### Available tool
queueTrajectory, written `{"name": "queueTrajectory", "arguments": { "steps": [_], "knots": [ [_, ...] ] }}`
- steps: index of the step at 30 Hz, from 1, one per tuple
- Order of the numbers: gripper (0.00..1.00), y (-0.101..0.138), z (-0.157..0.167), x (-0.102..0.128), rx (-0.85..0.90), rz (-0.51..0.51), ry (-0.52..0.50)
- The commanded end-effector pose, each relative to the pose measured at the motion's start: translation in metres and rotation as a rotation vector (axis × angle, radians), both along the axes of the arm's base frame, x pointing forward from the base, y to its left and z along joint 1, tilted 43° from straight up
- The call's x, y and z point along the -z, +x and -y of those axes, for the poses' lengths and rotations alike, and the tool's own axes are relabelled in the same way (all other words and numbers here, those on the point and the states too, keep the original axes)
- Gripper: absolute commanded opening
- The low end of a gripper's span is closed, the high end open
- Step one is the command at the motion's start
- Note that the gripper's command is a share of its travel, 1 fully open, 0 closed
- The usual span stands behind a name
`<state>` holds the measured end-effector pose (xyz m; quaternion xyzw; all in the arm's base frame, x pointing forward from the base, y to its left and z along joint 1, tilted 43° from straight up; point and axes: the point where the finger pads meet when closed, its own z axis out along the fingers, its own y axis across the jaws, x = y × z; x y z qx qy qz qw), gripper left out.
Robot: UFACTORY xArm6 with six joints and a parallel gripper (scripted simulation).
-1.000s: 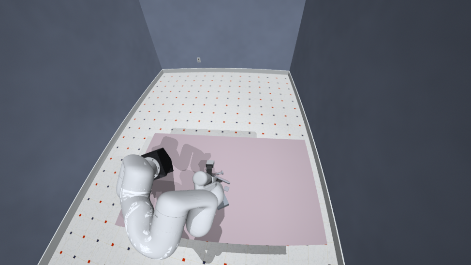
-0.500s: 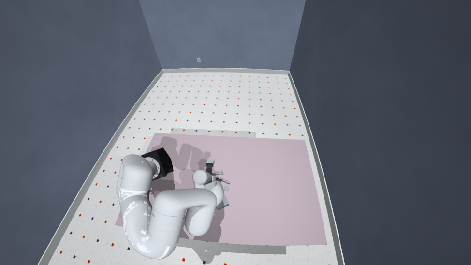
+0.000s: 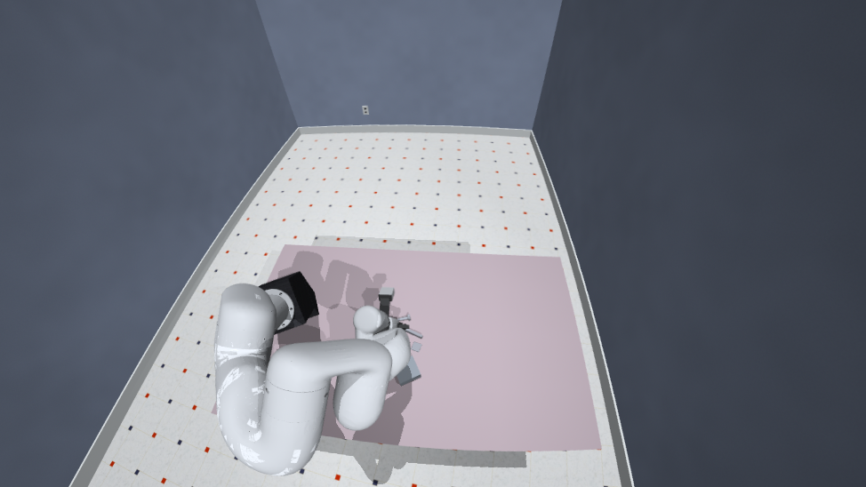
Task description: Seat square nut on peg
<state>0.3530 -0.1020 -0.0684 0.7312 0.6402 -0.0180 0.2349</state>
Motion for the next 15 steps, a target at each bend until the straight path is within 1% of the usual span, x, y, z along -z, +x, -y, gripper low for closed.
{"name": "queueTrajectory", "arguments": {
  "steps": [1, 15],
  "knots": [
    [1.0, 0.0, -0.008, -0.006, -0.001, 0.0, -0.001],
    [1.0, -0.004, -0.033, -0.02, -0.001, 0.0, 0.0]
  ]
}}
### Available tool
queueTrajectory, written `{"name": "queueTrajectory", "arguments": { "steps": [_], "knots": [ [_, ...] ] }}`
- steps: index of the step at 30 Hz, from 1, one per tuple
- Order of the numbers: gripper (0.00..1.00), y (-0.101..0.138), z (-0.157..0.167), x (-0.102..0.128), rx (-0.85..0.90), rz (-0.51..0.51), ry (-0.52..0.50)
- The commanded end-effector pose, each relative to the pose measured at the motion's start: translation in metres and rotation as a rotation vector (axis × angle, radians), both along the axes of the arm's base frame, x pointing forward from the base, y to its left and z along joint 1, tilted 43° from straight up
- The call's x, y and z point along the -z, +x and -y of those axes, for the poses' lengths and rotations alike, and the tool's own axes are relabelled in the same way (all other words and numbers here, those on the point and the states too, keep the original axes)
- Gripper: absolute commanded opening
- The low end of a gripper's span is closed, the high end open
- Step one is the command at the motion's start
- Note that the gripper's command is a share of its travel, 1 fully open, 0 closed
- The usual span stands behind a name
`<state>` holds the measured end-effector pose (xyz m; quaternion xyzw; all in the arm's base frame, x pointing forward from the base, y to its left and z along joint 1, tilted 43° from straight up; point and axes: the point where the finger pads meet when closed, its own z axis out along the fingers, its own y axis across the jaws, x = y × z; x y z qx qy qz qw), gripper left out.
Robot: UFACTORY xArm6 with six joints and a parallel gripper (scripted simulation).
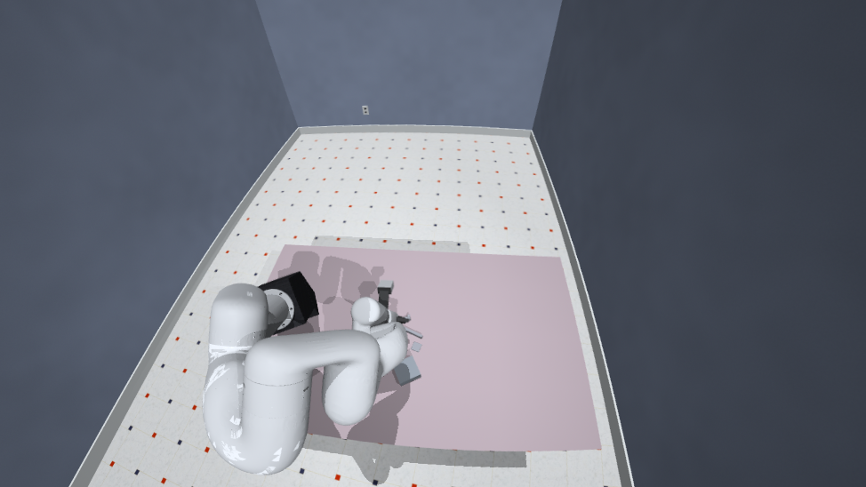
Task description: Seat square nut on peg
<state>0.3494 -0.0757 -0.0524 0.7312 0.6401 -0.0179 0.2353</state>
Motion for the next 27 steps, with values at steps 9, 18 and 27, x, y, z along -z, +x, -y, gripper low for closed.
{"name": "queueTrajectory", "arguments": {
  "steps": [9, 18, 27],
  "knots": [
    [1.0, -0.004, -0.018, -0.011, -0.001, -0.001, 0.002],
    [1.0, -0.007, -0.029, -0.017, -0.001, -0.002, 0.004],
    [1.0, -0.009, -0.033, -0.019, -0.001, -0.002, 0.005]
  ]
}}
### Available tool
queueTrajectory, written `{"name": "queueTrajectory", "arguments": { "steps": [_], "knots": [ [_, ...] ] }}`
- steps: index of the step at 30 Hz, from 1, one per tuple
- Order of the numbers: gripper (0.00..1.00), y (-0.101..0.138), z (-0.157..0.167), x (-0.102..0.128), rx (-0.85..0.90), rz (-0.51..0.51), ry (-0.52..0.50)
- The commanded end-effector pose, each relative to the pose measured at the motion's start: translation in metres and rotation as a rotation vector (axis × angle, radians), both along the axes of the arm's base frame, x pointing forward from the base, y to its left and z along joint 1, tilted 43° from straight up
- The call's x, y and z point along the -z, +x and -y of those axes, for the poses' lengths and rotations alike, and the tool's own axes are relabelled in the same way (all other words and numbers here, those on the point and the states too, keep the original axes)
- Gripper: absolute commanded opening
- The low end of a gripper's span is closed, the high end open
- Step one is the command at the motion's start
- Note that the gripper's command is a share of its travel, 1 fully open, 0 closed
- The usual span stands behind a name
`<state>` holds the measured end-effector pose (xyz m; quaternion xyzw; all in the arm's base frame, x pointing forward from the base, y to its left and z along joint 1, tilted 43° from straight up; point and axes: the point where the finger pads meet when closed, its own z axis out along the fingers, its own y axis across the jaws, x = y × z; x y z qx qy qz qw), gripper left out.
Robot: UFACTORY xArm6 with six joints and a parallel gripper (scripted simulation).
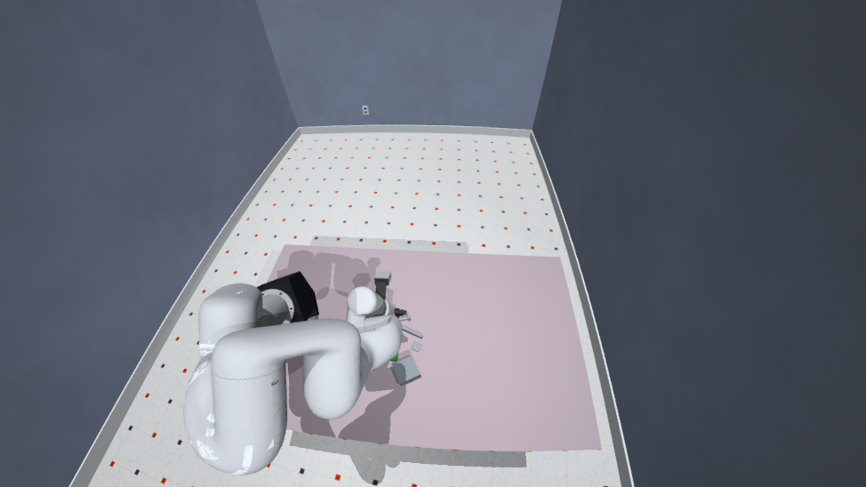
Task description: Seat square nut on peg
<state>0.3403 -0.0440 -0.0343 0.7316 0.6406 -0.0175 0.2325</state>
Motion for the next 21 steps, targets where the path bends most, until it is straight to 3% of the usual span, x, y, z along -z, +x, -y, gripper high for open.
{"name": "queueTrajectory", "arguments": {
  "steps": [1, 16, 21],
  "knots": [
    [1.0, 0.0, -0.001, -0.001, -0.001, 0.001, 0.001],
    [1.0, 0.001, -0.002, -0.002, 0.001, 0.002, -0.008],
    [1.0, 0.004, -0.001, -0.014, 0.03, 0.012, -0.107]
  ]
}}
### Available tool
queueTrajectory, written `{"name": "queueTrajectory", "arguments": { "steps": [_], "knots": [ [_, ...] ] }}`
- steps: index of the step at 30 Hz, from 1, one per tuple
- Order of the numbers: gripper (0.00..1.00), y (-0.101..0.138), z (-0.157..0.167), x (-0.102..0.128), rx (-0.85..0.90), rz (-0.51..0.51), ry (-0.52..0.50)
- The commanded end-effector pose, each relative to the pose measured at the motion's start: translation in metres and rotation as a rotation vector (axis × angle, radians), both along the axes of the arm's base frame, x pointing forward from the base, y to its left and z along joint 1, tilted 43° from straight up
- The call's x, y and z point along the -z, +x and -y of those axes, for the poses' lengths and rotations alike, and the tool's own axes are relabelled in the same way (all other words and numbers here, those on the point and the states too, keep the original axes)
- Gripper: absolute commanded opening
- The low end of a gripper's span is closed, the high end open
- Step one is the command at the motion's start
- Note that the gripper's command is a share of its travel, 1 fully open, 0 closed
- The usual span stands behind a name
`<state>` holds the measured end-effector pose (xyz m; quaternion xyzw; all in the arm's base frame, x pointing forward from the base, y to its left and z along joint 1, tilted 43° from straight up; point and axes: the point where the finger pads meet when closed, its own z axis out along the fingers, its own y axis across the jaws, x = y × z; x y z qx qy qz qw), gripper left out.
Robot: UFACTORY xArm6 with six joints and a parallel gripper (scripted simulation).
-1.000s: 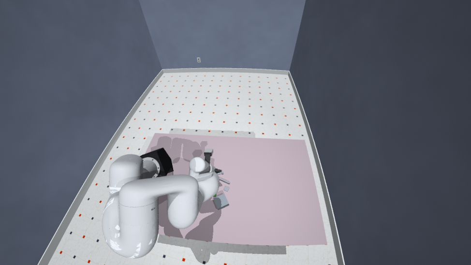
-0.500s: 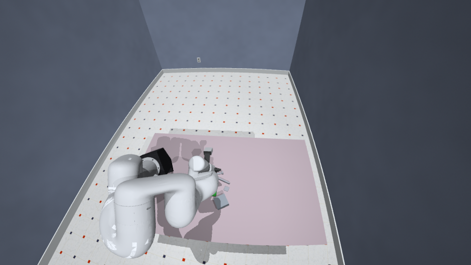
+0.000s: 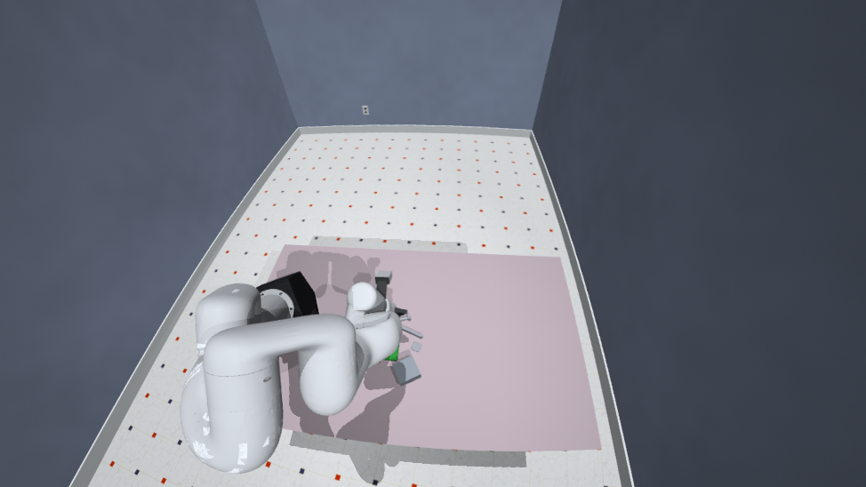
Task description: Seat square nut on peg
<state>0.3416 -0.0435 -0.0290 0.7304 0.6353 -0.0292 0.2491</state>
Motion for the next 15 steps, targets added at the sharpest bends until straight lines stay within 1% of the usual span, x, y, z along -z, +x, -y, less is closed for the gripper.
{"name": "queueTrajectory", "arguments": {
  "steps": [1, 5, 8, 15],
  "knots": [
    [1.0, 0.003, 0.0, -0.012, 0.028, 0.005, -0.097],
    [1.0, -0.005, 0.001, -0.028, 0.069, -0.008, -0.21],
    [1.0, -0.012, 0.001, -0.036, 0.09, -0.024, -0.263],
    [1.0, -0.015, 0.0, -0.039, 0.097, -0.03, -0.28]
  ]
}}
